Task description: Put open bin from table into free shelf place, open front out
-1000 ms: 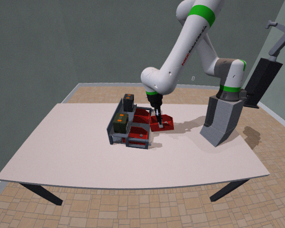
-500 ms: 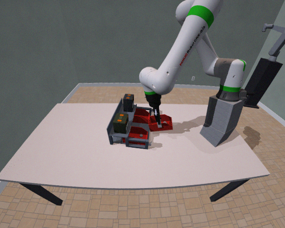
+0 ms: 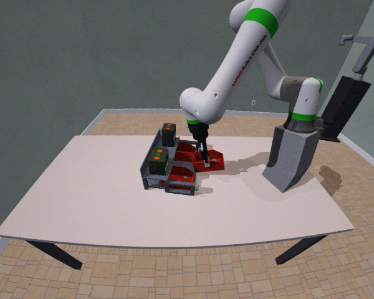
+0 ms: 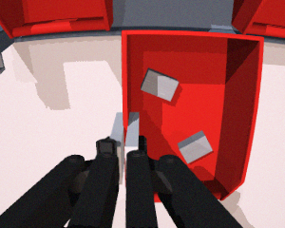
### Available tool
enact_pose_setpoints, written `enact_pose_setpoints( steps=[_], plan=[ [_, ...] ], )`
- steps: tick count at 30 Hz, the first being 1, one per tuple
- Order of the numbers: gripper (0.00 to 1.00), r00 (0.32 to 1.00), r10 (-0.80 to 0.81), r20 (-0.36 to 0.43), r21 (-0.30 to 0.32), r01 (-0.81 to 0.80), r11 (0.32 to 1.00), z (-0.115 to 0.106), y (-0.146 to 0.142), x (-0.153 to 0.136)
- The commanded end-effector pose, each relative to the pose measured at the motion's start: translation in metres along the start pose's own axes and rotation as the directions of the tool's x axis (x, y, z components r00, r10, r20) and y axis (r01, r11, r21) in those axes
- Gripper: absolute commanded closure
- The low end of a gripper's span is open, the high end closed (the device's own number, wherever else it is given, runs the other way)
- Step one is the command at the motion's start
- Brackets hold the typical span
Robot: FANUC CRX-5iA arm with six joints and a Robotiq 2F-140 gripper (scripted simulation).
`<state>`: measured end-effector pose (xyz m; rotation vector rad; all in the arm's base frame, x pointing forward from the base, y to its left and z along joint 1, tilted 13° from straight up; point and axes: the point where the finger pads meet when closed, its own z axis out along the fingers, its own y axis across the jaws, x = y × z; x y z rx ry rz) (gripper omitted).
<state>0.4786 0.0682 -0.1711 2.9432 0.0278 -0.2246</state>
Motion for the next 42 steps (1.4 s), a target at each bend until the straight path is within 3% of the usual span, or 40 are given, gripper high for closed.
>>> enact_pose_setpoints(
  steps=[1,42],
  plan=[
    [1.0,1.0,0.0,0.0,0.0,0.0,1.0,-0.001,0.0,0.003],
    [1.0,1.0,0.0,0.0,0.0,0.0,1.0,-0.012,0.0,0.043]
  ],
)
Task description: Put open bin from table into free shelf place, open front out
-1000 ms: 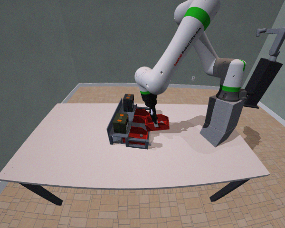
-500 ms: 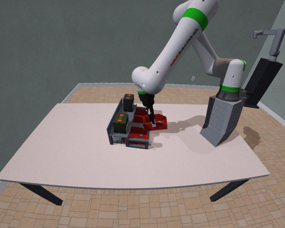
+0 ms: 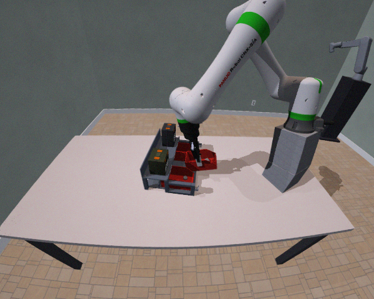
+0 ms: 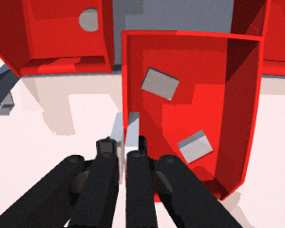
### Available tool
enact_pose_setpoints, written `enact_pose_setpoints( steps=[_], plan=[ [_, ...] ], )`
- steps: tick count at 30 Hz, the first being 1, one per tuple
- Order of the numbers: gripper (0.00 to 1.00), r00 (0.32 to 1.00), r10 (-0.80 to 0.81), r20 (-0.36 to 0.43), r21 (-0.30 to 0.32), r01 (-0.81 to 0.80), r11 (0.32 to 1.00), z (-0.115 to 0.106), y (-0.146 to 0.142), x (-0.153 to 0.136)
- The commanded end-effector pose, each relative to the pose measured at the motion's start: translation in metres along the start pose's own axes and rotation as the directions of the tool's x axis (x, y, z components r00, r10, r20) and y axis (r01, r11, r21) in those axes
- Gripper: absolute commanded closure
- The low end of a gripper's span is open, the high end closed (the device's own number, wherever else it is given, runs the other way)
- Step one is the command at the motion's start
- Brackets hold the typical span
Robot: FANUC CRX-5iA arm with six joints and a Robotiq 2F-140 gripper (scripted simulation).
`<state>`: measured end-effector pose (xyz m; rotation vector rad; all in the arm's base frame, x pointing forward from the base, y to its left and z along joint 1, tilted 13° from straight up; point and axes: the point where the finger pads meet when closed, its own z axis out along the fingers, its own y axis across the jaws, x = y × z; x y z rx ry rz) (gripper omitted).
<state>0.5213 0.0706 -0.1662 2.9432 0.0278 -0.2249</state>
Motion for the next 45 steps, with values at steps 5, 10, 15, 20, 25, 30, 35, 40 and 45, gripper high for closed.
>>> enact_pose_setpoints(
  steps=[5,10,15,20,25,30,35,40,45],
  plan=[
    [1.0,1.0,0.0,0.0,0.0,0.0,1.0,-0.002,0.0,0.007],
    [1.0,1.0,0.0,0.0,0.0,0.0,1.0,-0.003,0.0,0.011],
    [1.0,1.0,0.0,0.0,0.0,0.0,1.0,-0.004,0.0,0.013],
    [1.0,1.0,0.0,0.0,0.0,0.0,1.0,-0.005,0.0,0.016],
    [1.0,1.0,0.0,0.0,0.0,0.0,1.0,-0.005,0.0,0.019],
    [1.0,1.0,0.0,0.0,0.0,0.0,1.0,-0.006,0.0,0.021],
    [1.0,1.0,0.0,0.0,0.0,0.0,1.0,-0.006,0.0,0.022],
    [1.0,1.0,0.0,0.0,0.0,0.0,1.0,-0.007,0.0,0.023],
    [1.0,1.0,0.0,0.0,0.0,0.0,1.0,-0.007,0.0,0.024]
  ],
)
